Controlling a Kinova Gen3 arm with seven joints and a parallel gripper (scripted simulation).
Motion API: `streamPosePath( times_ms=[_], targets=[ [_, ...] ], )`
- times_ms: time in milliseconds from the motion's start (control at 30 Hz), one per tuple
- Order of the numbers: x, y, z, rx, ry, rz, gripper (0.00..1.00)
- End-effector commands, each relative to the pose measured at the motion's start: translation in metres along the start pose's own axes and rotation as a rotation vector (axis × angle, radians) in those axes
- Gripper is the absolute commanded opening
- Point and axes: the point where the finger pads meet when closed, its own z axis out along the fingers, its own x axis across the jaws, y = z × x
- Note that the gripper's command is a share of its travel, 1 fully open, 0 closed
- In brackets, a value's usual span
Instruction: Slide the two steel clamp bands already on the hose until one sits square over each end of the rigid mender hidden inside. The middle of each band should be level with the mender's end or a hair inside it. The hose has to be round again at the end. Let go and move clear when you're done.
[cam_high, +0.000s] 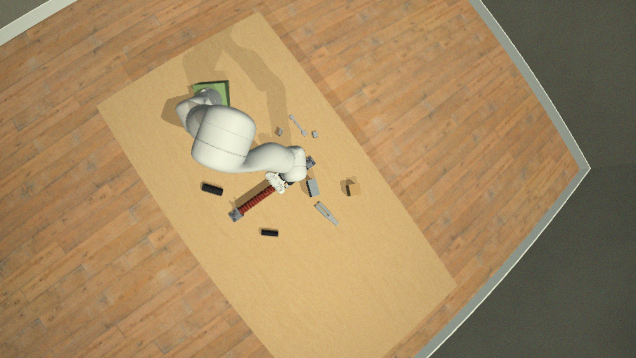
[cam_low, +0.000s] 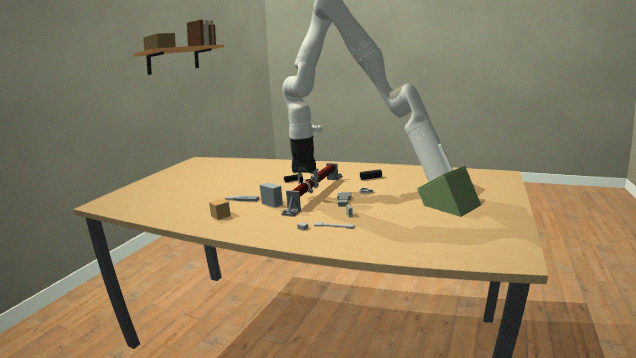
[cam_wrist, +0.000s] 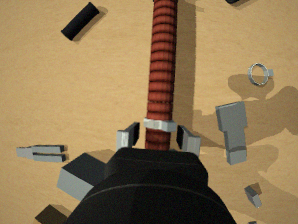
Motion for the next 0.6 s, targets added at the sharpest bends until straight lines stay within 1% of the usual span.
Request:
streamPosePath(
  times_ms=[0, 367, 500, 567],
  targets=[
    [-0.0026, -0.0014, 0.0006, -0.004, -0.006, -0.004, 1.00],
    [-0.0026, -0.0014, 0.0005, -0.004, -0.006, -0.004, 1.00],
    [-0.0026, -0.0014, -0.0008, -0.004, -0.006, -0.004, 1.00],
    [-0.0034, -0.0010, -0.0051, -0.005, -0.007, -0.002, 1.00]
  ],
)
